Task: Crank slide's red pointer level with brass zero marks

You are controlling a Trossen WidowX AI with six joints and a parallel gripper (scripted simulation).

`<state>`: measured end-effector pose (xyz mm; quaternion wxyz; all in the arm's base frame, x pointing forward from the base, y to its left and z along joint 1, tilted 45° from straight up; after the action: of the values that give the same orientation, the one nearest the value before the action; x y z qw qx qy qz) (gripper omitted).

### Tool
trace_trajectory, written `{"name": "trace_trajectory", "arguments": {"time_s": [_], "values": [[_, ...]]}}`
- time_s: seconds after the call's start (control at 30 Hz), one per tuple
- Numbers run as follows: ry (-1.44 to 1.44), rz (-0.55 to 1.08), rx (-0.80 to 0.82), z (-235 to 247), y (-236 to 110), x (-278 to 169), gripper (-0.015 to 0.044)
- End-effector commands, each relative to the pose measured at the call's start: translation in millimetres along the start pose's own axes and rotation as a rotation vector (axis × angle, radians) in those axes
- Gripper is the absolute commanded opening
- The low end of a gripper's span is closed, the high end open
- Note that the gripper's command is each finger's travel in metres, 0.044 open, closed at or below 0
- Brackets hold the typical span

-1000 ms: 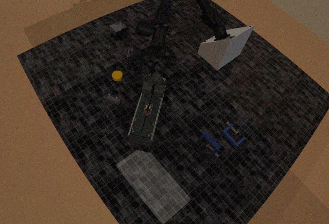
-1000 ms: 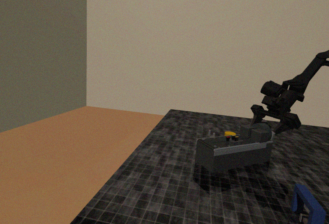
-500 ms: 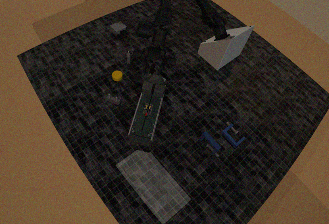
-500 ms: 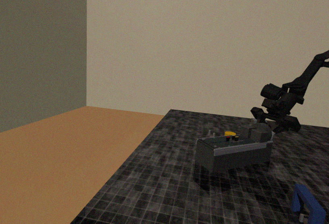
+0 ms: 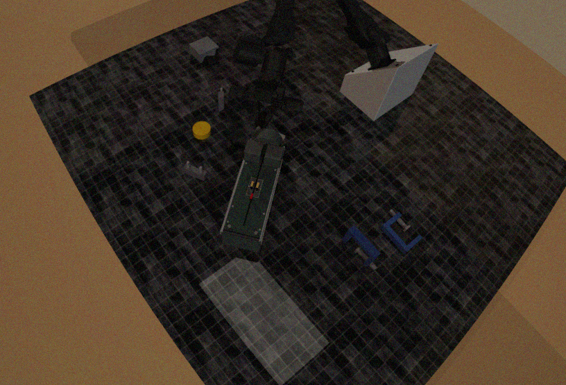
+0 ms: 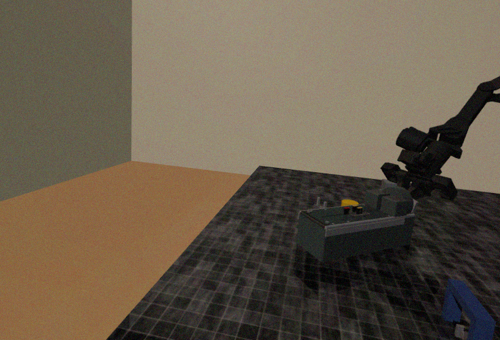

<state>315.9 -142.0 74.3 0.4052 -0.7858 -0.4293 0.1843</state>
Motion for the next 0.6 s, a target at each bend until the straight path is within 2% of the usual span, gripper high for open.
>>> {"name": "trace_trajectory", "arguments": {"time_s": [0.0,0.57], "values": [[-0.005,-0.002,-0.001,0,0,-1,0.0000],[-0.006,-0.002,-0.001,5,16,-15,0.0000]]}}
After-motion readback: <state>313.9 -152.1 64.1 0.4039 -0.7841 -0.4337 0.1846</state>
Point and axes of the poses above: the point midway between the two fingers, 35 mm back from their tips, its own y axis out along the fingers, its own z axis across the jaws, x = y × z, the point moved 7 cm from there along -y, back along the fingers, and after that the axes turned 14 degrees about -y, right-handed, at the moved point
